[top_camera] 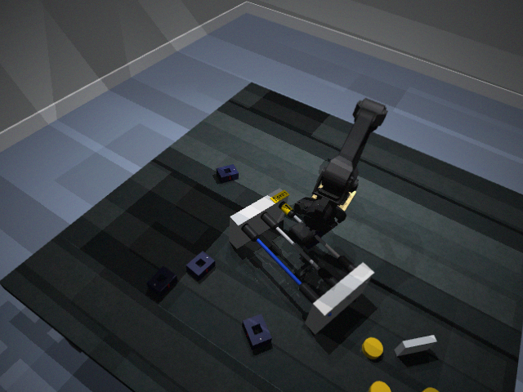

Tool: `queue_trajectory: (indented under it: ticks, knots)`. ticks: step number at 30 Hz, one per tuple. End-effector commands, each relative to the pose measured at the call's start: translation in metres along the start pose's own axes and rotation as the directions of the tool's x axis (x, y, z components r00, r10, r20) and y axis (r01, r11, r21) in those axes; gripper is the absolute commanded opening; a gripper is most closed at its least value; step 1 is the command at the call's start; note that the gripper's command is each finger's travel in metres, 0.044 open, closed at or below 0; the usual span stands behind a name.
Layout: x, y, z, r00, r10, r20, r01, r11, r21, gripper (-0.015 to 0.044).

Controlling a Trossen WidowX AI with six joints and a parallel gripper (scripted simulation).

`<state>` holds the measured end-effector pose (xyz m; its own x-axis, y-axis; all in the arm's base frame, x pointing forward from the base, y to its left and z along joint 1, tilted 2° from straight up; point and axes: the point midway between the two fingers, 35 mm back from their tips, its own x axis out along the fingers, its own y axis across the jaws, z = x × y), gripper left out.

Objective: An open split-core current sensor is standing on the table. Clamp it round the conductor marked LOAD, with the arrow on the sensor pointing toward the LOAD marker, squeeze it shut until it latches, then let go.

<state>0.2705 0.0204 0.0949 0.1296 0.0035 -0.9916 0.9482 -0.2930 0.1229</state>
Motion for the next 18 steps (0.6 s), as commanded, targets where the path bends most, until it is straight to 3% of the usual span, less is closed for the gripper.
queue_trajectory:
  ticks: [1, 3, 11, 18]
  knots:
    - [-0.0007, 0.0005, -0.0002, 1.0, 0.003, -0.001, -0.003, 1.0, 0.0, 0.0233]
    - [-0.0007, 0.0005, -0.0002, 1.0, 0.003, -0.001, -0.003, 1.0, 0.0, 0.022]
    - [-0.0055, 0.0007, -0.0002, 0.992, 0.128, 0.005, -0.128, 0.992, 0.001, 0.001]
    - [-0.0038, 0.0011, -0.0004, 0.994, 0.107, 0.005, -0.107, 0.994, -0.002, 0.0]
